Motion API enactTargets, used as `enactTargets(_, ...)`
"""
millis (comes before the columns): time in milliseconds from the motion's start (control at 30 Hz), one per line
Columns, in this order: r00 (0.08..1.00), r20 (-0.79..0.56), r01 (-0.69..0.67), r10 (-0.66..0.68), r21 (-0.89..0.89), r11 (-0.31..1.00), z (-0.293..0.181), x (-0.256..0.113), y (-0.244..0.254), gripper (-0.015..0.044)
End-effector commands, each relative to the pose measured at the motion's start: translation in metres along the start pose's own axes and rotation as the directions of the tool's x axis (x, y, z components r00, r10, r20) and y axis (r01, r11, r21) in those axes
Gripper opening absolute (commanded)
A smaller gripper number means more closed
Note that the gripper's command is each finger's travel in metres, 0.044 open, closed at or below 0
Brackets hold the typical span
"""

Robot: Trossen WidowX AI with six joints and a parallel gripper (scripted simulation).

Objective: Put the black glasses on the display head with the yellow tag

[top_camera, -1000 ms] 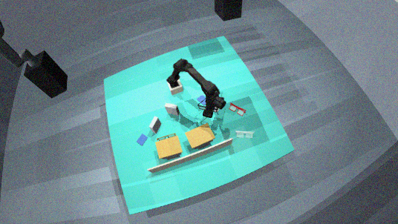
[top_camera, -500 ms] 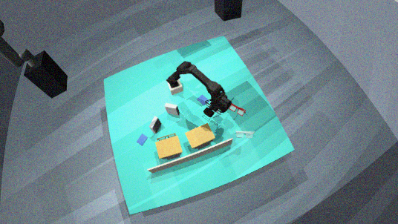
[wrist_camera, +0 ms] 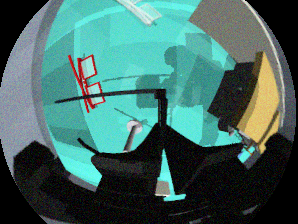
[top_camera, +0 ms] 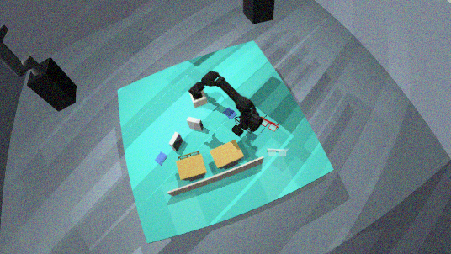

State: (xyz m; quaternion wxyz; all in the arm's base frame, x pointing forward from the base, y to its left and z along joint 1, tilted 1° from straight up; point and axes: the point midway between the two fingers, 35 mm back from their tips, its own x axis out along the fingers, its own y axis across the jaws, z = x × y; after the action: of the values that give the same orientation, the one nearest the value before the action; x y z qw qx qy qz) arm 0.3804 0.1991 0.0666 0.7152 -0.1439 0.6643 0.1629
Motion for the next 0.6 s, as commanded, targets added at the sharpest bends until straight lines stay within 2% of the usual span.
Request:
enactTargets(0, 1.000, -0.021, 0.003, -0.003, 0.004, 1.000, -0.0049, 0.0227, -0.0005, 0.0000)
enactTargets(567, 1.000, -0.021, 0.003, -0.003, 0.004, 1.000, 0.0032, 0.0235, -0.0056, 0.0000)
